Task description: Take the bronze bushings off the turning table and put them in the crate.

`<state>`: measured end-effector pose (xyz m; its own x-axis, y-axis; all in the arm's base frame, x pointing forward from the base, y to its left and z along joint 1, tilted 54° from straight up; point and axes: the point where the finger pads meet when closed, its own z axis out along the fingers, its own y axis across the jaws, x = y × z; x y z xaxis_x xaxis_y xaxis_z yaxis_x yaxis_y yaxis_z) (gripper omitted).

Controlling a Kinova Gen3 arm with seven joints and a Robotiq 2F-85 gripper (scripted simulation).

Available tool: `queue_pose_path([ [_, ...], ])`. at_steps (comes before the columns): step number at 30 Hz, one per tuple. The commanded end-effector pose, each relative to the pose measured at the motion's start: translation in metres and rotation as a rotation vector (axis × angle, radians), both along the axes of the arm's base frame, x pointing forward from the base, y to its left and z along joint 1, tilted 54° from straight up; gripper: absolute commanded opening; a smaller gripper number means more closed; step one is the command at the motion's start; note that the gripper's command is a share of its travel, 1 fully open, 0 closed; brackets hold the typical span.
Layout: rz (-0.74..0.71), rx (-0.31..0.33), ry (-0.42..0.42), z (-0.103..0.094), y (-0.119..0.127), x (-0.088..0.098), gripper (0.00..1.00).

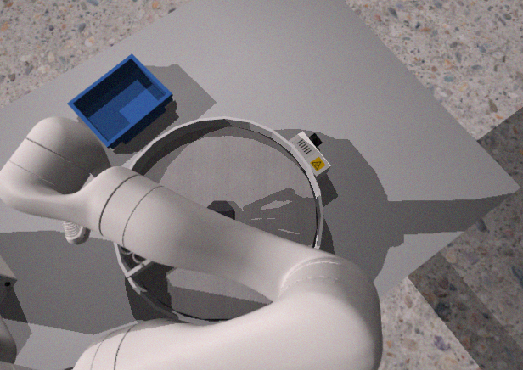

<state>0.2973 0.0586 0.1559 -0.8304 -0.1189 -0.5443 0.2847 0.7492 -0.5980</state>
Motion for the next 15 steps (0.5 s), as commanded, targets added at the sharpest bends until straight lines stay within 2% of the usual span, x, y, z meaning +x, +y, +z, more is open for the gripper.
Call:
queue_pose_path([
  [1,0.003,0.002,-0.002,0.0007,0.0015,0.0001,0.0],
  [9,0.003,0.002,-0.002,0.0007,0.0015,0.0001,0.0],
  [15,0.003,0.002,-0.002,0.0095,0.0112,-0.0071,0.0],
])
